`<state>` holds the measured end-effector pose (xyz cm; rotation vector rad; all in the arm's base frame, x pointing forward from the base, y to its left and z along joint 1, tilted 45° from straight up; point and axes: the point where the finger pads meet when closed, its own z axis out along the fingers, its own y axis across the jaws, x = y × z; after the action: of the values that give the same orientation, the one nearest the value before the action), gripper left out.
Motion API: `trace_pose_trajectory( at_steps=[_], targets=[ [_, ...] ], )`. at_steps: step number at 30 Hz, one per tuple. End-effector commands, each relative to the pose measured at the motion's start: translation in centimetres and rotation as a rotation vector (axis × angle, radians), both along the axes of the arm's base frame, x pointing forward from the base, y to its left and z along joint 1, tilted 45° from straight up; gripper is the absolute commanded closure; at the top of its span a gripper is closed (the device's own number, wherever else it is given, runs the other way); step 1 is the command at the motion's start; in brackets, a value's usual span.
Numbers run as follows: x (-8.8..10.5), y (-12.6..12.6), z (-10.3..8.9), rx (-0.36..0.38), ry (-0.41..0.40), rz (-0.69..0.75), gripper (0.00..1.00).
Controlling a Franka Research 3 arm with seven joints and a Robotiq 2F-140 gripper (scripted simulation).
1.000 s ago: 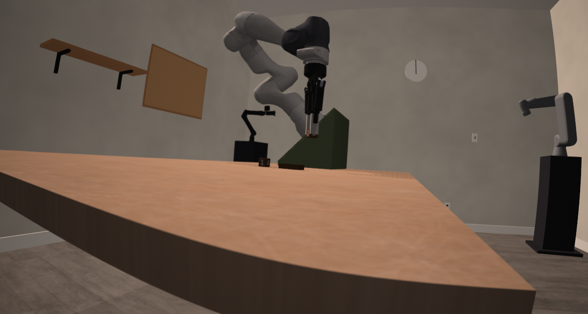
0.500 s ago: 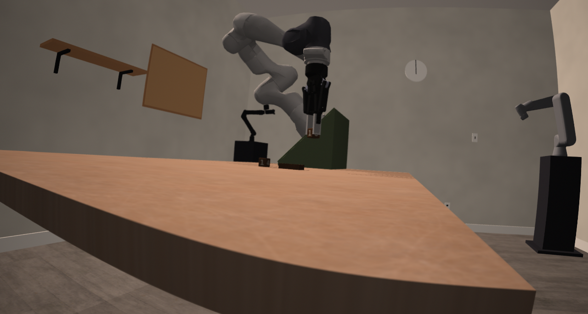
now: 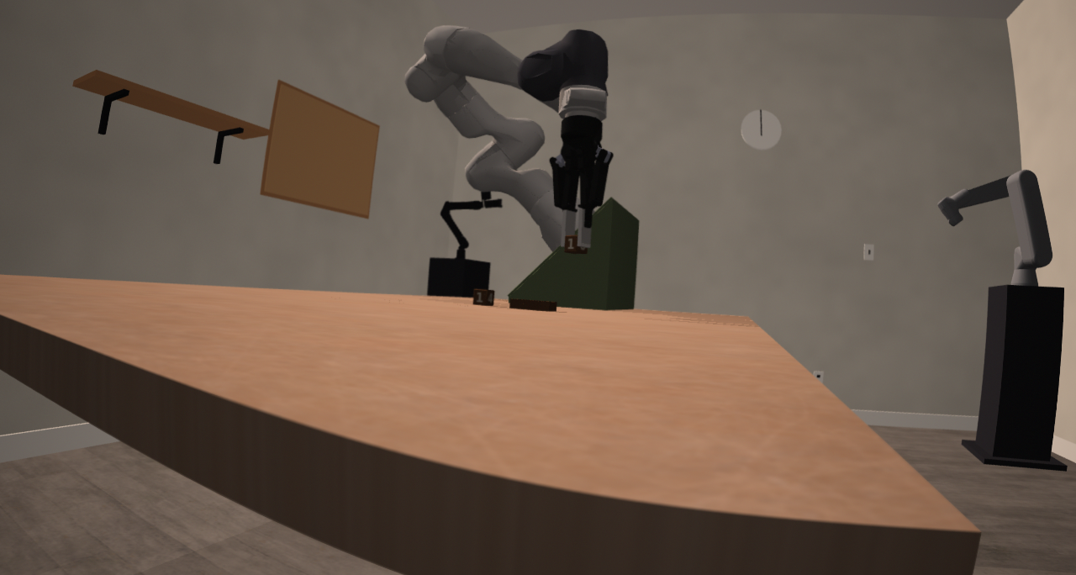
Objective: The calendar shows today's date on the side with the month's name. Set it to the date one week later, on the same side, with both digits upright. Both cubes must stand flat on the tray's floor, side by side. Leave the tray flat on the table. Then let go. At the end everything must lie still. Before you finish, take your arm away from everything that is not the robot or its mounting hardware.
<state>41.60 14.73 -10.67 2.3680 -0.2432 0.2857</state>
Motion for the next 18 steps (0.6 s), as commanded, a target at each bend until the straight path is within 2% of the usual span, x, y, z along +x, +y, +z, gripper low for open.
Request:
trace_pose_trajectory(
  at_steps=[1,2,16,18],
  targets=[
    [0.16,-0.13,0.07,-0.026,0.103,0.095,0.84],
    [0.15,-0.08,0.00,-0.032,0.134,0.128,0.84],
    [0.13,0.19,-0.36,-0.063,0.294,0.292,0.84],
    [0.13,0.19,-0.36,-0.063,0.294,0.292,0.84]
  ],
)
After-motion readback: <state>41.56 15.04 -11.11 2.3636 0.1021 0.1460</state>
